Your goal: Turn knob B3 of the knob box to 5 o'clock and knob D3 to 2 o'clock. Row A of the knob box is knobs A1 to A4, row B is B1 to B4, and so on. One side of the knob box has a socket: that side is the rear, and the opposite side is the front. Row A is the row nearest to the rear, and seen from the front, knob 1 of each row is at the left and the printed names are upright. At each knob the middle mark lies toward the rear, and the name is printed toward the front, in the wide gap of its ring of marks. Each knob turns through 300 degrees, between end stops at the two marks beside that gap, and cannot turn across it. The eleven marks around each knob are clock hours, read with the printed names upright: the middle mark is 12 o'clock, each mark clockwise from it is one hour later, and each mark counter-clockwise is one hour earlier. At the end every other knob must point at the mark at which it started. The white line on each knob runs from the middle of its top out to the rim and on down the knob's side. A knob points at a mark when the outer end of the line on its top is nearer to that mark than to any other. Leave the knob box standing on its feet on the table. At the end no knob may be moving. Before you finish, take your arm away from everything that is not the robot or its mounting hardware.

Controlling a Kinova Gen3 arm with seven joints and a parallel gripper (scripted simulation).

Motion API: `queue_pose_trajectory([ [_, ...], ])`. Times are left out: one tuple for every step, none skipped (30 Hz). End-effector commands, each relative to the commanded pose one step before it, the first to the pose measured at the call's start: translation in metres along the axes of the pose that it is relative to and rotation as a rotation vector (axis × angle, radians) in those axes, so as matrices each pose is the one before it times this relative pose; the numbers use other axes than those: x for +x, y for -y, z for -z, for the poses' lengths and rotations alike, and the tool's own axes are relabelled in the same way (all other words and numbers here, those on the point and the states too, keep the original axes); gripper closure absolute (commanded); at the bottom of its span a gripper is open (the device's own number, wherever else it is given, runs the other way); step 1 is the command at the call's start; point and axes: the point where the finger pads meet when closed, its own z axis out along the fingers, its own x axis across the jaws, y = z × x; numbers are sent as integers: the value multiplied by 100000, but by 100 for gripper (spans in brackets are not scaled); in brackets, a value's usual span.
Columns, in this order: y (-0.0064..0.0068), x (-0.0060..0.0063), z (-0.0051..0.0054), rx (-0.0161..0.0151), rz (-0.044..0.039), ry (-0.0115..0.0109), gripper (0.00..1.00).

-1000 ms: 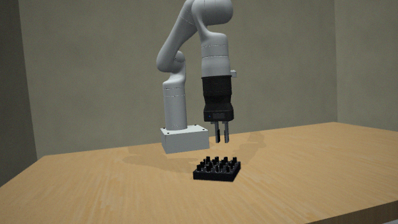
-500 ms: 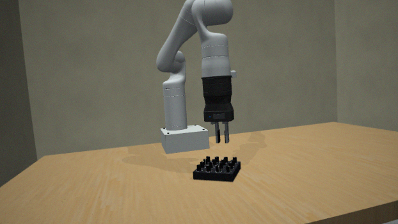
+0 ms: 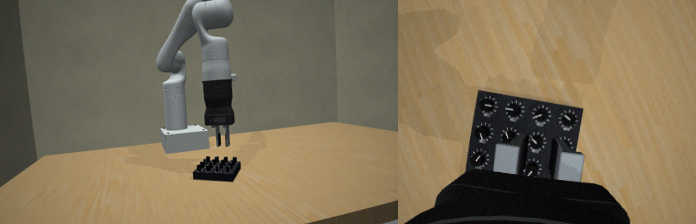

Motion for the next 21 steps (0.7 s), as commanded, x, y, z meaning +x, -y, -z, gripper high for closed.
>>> queue_pose_trajectory([
  [-16,-162,-366,140,-240,274,54],
  [1,-3,-130,0,1,-1,54],
  [1,-3,-133,0,1,0,54],
  [1,-4,-136,0,0,0,54],
  [0,0,0,0,0,0,54],
  [0,0,0,0,0,0,54],
  [2,-4,-137,0,-1,1,54],
  [1,-3,-138,0,1,-1,54],
  [1,-3,-139,0,0,0,54],
  [2,-4,-139,0,-1,1,54],
  [1,-3,-138,0,0,0,54],
  [1,-3,-136,0,1,-1,54],
  [1,-3,-134,0,0,0,54],
  [2,-4,-132,0,-1,1,54],
  [1,-3,-128,0,1,-1,54],
  [1,-3,-125,0,1,0,54],
  [1,-3,-120,0,0,0,54],
  [1,-3,-116,0,-1,1,54],
  [1,-2,-111,0,0,0,54],
  [1,-2,-105,0,1,-1,54],
  [1,-2,-99,0,0,0,54],
])
